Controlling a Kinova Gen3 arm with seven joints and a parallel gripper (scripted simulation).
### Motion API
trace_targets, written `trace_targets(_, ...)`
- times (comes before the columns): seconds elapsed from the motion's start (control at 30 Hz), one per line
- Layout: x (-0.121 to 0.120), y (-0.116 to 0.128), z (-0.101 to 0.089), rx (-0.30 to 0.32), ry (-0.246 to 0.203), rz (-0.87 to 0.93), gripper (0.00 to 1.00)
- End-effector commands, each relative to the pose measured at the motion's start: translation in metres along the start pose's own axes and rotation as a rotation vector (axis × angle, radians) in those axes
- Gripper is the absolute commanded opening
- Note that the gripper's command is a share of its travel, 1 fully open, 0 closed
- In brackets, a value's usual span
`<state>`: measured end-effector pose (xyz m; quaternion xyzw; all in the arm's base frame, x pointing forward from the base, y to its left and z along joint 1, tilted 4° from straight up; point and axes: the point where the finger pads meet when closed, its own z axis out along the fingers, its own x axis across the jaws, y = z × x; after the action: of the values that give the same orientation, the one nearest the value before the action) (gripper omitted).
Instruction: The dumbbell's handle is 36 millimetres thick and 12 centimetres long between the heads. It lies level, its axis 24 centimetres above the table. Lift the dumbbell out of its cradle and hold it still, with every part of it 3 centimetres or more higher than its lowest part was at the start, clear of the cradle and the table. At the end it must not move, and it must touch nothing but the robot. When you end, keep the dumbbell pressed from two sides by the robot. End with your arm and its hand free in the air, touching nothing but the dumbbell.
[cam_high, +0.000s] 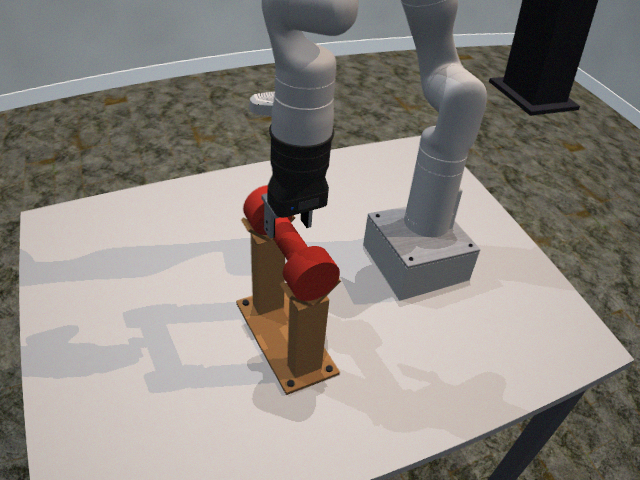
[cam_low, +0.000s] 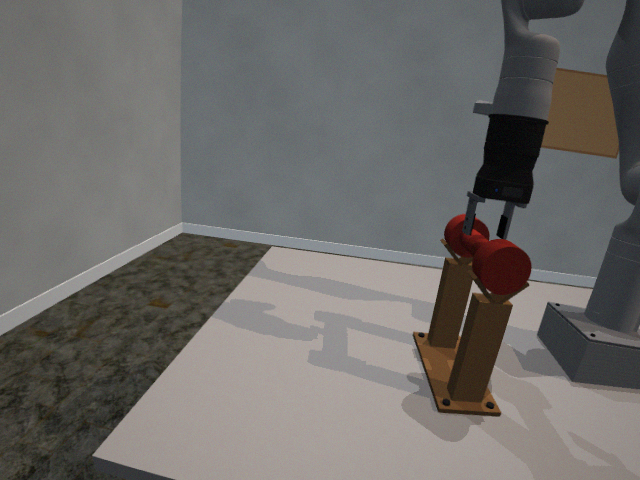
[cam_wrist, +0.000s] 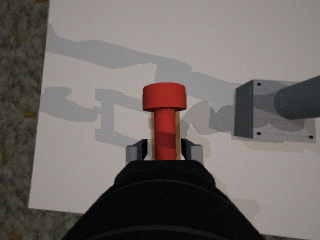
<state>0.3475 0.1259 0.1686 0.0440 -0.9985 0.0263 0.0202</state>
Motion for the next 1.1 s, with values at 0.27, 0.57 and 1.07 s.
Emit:
trace_targets(0.27,0.003,0.001,0.038,0.000,0.013,-0.006,1.00)
trace_targets(0.57,0.003,0.001,0.039,0.000,0.013,-0.006,1.00)
trace_targets(1.07,0.003,0.001,0.039,0.000,0.013,-0.006,0.00)
